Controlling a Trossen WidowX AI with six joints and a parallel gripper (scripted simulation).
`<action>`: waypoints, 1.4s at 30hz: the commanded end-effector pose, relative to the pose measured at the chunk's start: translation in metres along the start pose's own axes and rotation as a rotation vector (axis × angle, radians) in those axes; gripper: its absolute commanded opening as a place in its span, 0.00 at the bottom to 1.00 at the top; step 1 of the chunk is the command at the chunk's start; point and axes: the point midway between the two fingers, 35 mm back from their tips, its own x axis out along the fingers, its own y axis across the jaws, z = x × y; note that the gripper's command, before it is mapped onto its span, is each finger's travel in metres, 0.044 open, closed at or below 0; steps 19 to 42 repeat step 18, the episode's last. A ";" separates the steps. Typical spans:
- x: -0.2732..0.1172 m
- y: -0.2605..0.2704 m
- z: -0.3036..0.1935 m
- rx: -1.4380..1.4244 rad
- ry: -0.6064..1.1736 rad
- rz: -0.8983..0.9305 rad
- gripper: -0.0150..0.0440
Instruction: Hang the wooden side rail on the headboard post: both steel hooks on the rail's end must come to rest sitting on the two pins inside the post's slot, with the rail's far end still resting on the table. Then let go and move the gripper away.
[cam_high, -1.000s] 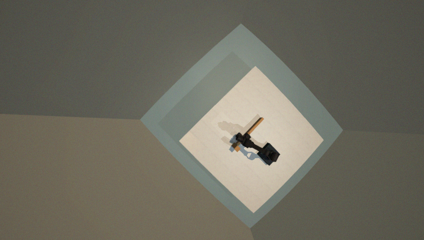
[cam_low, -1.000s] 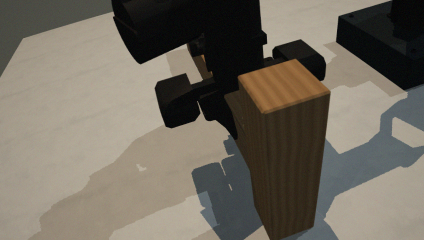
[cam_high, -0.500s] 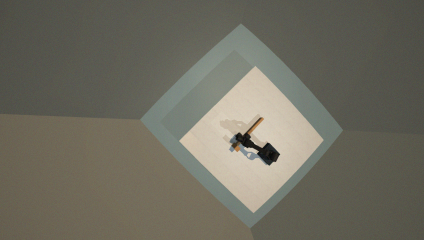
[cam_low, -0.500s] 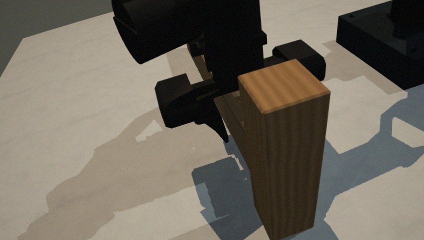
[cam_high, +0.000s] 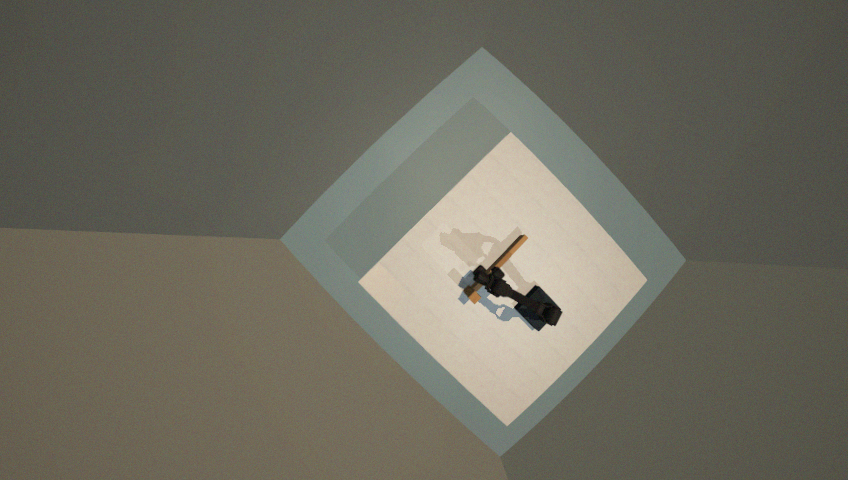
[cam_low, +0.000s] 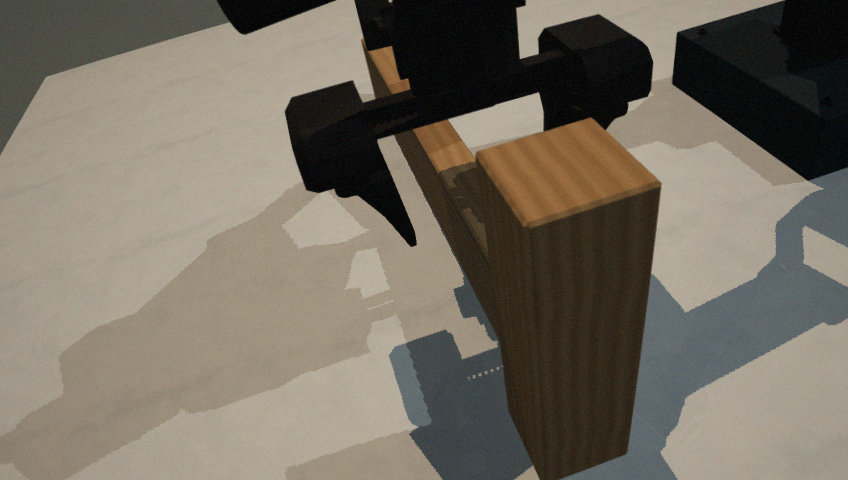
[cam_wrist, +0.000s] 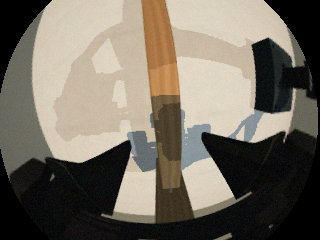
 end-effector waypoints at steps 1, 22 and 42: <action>-0.001 -0.001 0.020 0.003 0.000 -0.006 1.00; 0.001 -0.001 0.025 0.012 -0.007 -0.010 1.00; 0.001 -0.001 0.025 0.012 -0.007 -0.010 1.00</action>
